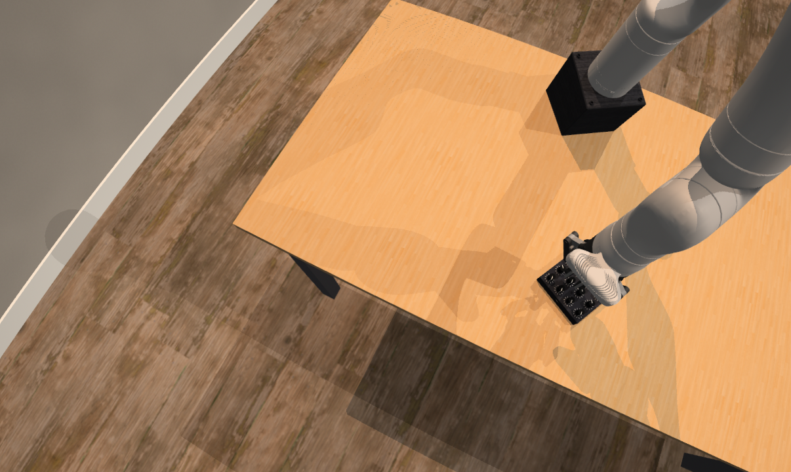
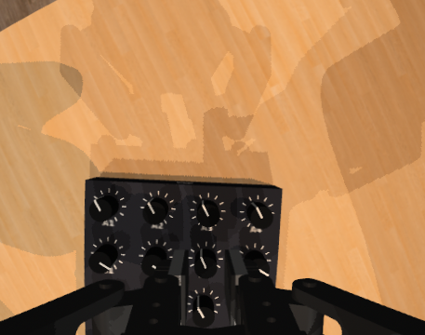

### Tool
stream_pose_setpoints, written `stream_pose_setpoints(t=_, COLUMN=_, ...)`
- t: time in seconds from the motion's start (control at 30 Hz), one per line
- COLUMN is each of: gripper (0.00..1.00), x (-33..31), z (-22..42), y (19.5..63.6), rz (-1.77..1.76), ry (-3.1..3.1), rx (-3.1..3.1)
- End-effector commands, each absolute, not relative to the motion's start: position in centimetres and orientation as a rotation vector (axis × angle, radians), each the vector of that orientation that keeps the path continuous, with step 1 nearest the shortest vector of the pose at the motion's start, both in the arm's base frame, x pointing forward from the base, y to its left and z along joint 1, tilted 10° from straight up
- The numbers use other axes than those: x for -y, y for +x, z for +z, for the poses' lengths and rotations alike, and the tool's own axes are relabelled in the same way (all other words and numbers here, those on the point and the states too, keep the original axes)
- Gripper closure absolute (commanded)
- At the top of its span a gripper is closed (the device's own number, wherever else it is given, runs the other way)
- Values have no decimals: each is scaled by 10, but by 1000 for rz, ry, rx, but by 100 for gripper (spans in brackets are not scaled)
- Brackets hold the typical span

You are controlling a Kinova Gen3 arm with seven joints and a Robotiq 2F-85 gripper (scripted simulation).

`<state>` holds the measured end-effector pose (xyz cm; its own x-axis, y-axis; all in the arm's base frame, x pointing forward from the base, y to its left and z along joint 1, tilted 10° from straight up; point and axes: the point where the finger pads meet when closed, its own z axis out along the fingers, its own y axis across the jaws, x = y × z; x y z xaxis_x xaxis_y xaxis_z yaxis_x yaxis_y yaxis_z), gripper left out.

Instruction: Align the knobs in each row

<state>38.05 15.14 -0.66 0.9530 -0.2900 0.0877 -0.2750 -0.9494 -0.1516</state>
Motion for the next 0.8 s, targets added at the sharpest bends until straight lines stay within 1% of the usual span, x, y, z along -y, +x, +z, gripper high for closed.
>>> stream_pose_setpoints(t=0.0, gripper=81, x=-152, z=-8, y=380, rz=-164, ry=-2968, rx=-429)
stream_pose_setpoints(t=0.77, gripper=81, x=-153, z=-18, y=382, rz=-164, ry=-2968, rx=-429)
